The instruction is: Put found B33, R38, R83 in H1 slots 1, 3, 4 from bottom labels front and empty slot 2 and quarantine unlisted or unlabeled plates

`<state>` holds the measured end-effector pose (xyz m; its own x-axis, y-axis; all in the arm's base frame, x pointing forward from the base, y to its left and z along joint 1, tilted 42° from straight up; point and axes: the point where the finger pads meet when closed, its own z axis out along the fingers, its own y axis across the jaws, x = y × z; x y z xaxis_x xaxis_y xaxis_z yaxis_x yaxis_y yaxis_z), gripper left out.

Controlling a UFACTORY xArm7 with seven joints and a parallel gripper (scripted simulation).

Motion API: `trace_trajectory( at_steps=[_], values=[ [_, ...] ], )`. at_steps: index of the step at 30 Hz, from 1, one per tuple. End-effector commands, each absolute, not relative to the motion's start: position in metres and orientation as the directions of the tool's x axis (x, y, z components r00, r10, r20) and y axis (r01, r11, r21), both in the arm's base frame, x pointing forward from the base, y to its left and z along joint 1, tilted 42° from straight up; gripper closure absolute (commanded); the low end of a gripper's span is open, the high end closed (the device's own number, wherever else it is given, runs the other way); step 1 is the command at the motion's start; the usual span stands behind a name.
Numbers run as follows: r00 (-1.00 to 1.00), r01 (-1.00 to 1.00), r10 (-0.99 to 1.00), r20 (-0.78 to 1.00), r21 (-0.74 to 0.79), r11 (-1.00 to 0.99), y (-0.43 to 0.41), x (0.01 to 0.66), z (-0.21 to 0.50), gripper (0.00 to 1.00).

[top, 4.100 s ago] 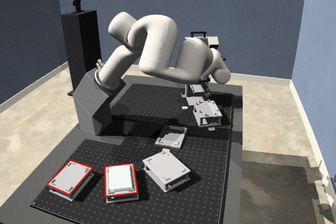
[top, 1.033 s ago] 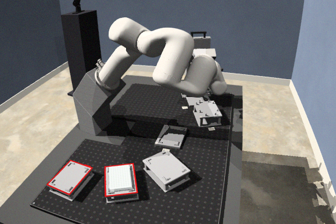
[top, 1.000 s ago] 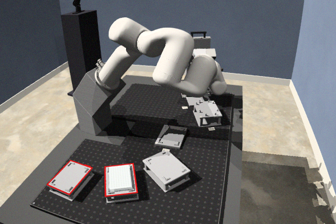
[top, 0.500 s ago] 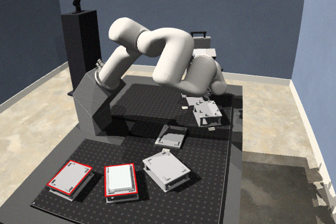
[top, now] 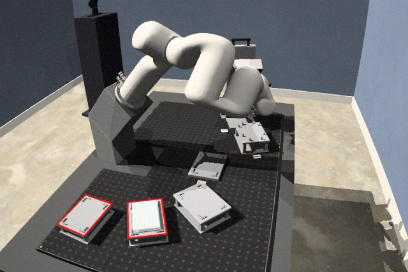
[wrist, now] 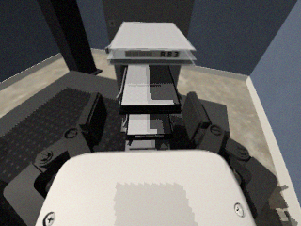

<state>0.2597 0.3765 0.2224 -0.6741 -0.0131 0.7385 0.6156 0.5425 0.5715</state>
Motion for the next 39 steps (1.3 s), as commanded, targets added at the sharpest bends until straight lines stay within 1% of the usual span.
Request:
trace_trajectory(
  at_steps=[1,15,39],
  values=[
    [-0.675,0.614,-0.015,0.737,0.573,0.543,0.37,0.262,0.226,0.0],
    [-0.675,0.614,-0.015,0.737,0.573,0.543,0.354,0.27,0.233,0.0],
    [-0.675,0.614,-0.015,0.737,0.573,0.543,0.354,0.31,0.19,0.0]
  ],
)
